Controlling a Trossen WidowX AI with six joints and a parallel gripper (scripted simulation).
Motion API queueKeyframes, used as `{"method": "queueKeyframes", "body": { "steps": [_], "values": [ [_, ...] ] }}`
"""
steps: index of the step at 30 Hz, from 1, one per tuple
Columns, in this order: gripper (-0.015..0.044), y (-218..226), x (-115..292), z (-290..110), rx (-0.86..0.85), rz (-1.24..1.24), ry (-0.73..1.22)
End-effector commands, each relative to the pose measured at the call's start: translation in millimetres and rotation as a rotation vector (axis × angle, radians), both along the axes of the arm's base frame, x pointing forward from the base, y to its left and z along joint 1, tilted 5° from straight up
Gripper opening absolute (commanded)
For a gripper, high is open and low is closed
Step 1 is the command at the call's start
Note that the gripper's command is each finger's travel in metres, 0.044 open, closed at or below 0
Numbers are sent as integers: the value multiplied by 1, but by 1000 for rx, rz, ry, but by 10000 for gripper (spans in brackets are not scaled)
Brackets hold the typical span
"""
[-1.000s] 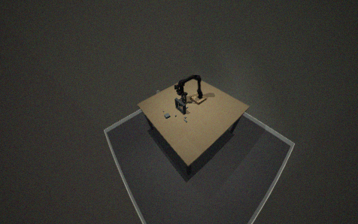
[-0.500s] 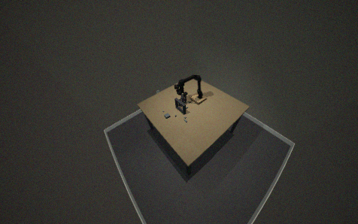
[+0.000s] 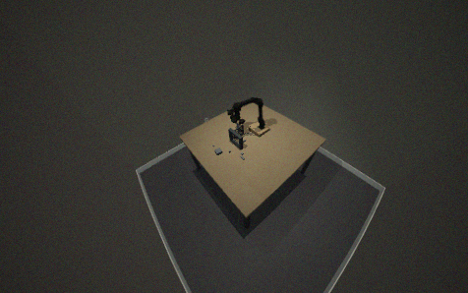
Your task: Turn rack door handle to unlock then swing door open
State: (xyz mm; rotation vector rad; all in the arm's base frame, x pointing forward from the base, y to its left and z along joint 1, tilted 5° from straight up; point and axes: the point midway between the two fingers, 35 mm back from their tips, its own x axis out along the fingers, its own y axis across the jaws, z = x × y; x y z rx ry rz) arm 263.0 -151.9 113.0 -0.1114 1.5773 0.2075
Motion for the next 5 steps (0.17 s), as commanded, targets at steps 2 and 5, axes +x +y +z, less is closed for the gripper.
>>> {"method": "queueKeyframes", "body": {
  "steps": [2, 5],
  "values": [
    [281, -1, 1, 7, 0, 3, -3],
    [281, -1, 1, 11, 0, 3, -3]
  ]
}}
